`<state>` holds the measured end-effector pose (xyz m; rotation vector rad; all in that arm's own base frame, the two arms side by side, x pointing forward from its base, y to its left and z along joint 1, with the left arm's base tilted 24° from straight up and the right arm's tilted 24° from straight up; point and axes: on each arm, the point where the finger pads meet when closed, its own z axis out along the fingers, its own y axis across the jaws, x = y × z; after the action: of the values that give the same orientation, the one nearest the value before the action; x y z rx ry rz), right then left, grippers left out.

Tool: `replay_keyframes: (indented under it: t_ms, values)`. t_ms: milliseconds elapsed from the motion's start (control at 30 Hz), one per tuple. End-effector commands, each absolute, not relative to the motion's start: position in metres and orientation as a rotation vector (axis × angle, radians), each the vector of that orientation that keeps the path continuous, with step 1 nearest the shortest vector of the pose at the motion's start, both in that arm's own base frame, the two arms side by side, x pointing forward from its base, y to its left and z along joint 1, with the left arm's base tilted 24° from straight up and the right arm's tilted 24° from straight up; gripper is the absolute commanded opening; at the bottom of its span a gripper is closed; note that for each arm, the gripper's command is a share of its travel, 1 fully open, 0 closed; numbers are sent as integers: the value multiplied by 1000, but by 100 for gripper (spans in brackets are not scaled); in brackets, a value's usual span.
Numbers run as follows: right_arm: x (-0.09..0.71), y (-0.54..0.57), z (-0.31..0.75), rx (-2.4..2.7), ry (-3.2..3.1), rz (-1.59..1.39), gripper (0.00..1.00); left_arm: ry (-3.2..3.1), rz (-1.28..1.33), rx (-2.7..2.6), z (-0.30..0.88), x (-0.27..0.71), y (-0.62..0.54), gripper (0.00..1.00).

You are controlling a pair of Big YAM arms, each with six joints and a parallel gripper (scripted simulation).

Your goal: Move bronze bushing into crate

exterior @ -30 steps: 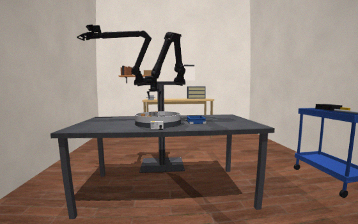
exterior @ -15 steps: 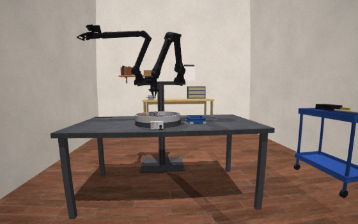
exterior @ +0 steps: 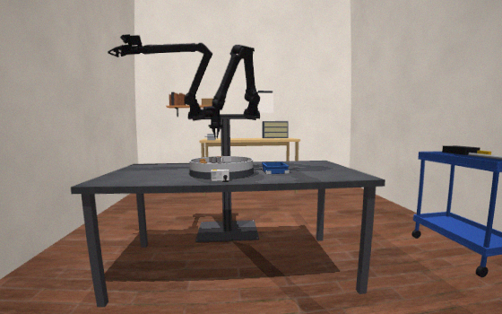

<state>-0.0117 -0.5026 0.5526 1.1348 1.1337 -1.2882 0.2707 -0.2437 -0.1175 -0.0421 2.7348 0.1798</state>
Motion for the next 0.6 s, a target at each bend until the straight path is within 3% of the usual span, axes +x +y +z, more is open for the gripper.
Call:
replay_keyframes:
  t_ms: [0,267,300,567]
  values:
    - [-23,-495,562,1150,1097,-1301,100,2735,182,-48,-119,270,-246,11]
    - [-23,-495,562,1150,1097,-1301,100,2735,182,-48,-119,270,-246,11]
    - [-23,-495,562,1150,1097,-1301,100,2735,182,-48,-119,270,-246,18]
    - [-23,-495,562,1150,1097,-1301,100,2735,182,-48,-119,270,-246,18]
